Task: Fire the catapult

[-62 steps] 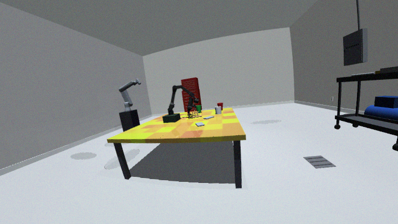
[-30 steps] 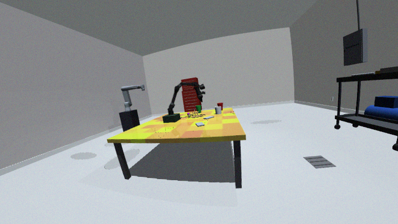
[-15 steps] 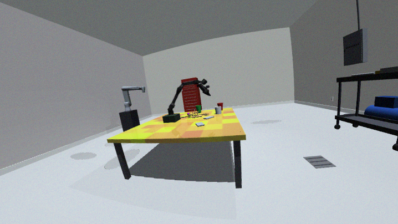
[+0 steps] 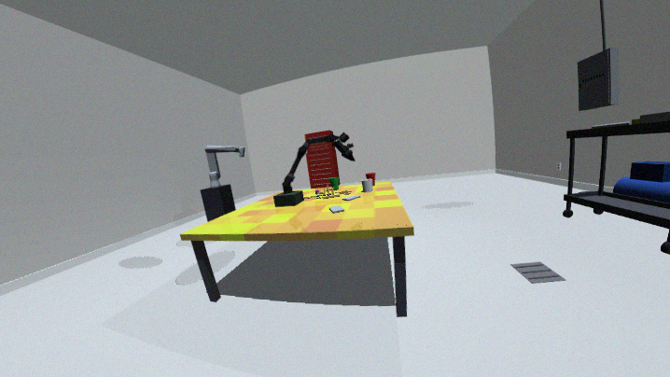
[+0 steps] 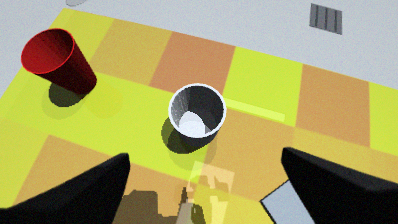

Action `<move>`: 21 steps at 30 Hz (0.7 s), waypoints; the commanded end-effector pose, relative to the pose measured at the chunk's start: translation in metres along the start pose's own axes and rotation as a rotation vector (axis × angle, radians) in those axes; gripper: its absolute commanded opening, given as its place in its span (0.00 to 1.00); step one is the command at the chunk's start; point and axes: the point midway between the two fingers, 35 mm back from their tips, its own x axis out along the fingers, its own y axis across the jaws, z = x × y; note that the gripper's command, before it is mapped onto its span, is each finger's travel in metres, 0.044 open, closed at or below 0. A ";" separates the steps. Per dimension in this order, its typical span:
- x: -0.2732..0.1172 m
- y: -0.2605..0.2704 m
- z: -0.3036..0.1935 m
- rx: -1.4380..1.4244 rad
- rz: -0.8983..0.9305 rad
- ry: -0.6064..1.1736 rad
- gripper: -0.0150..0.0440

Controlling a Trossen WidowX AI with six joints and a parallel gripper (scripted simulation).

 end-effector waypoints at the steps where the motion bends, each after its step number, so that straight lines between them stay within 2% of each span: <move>1: 0.000 0.000 0.001 -0.004 0.004 -0.002 0.96; 16: 0.000 0.000 0.001 -0.004 0.004 -0.002 0.29; 17: 0.000 0.000 0.001 -0.004 0.004 -0.002 0.25; 21: 0.000 0.000 0.001 -0.004 0.004 -0.002 0.25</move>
